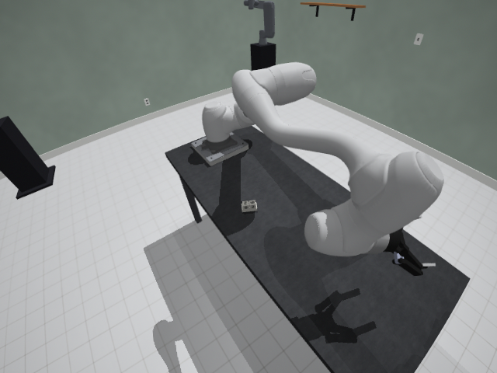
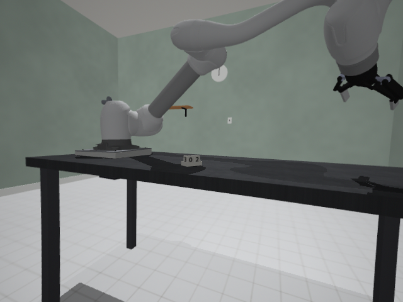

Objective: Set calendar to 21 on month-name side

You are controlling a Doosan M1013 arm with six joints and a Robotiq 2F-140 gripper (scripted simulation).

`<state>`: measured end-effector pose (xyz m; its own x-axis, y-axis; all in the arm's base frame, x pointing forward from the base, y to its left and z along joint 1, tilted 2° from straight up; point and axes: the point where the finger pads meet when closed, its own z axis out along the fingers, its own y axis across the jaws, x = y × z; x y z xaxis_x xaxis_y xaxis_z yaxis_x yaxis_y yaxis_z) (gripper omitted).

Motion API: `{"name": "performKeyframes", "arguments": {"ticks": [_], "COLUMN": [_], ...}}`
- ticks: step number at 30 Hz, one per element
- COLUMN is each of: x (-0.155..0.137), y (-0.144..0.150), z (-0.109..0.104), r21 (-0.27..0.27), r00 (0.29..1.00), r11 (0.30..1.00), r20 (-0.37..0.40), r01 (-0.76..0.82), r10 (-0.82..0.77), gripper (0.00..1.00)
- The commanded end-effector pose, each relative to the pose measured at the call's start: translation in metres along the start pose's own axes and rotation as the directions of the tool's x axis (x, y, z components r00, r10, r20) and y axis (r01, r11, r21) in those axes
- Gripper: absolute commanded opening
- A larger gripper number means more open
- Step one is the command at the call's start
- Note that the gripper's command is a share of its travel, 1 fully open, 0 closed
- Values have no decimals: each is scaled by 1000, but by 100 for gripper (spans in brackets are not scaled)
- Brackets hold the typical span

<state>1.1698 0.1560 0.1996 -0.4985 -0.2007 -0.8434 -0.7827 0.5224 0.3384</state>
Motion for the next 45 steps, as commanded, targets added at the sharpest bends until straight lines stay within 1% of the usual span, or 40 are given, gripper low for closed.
{"name": "performKeyframes", "arguments": {"ticks": [1, 18, 21, 23, 25, 26, 27, 29, 30, 34, 35, 36, 37, 38, 40, 41, 42, 43, 44, 45], "x": [0, 0, 9, 28, 60, 60, 81, 81, 105, 105, 132, 132, 153, 161, 161, 185, 191, 191, 211, 219], "y": [0, 0, 4, 13, 29, 29, 41, 41, 55, 55, 71, 71, 85, 90, 90, 107, 111, 111, 125, 131], "z": [0, 0, -8, -24, -52, -52, -71, -71, -94, -94, -119, -119, -140, -148, -148, -172, -179, -179, -198, -207], "r21": [0, 0, 12, 35, 67, 67, 85, 85, 102, 102, 117, 117, 129, 129, 129, 137, 137, 137, 139, 139], "r00": [1000, 1000, 1000, 996, 982, 982, 969, 969, 950, 950, 923, 923, 890, 890, 890, 849, 849, 849, 802, 802], "r11": [1000, 1000, 1000, 999, 997, 997, 995, 995, 993, 993, 989, 989, 985, 985, 985, 981, 981, 981, 976, 976], "r20": [0, 0, -30, -90, -186, -186, -246, -246, -312, -312, -382, -382, -454, -454, -454, -526, -526, -526, -594, -594], "r01": [0, 0, 4, 14, 33, 33, 48, 48, 66, 66, 88, 88, 113, 113, 113, 140, 140, 140, 169, 169], "r10": [0, 0, -4, -11, -20, -20, -25, -25, -31, -31, -36, -36, -42, -42, -42, -48, -48, -48, -54, -54], "gripper": [100, 100, 100, 100, 100, 100, 100, 100, 100, 100, 100, 100, 100, 100, 100, 100, 100, 100, 100, 100]}}
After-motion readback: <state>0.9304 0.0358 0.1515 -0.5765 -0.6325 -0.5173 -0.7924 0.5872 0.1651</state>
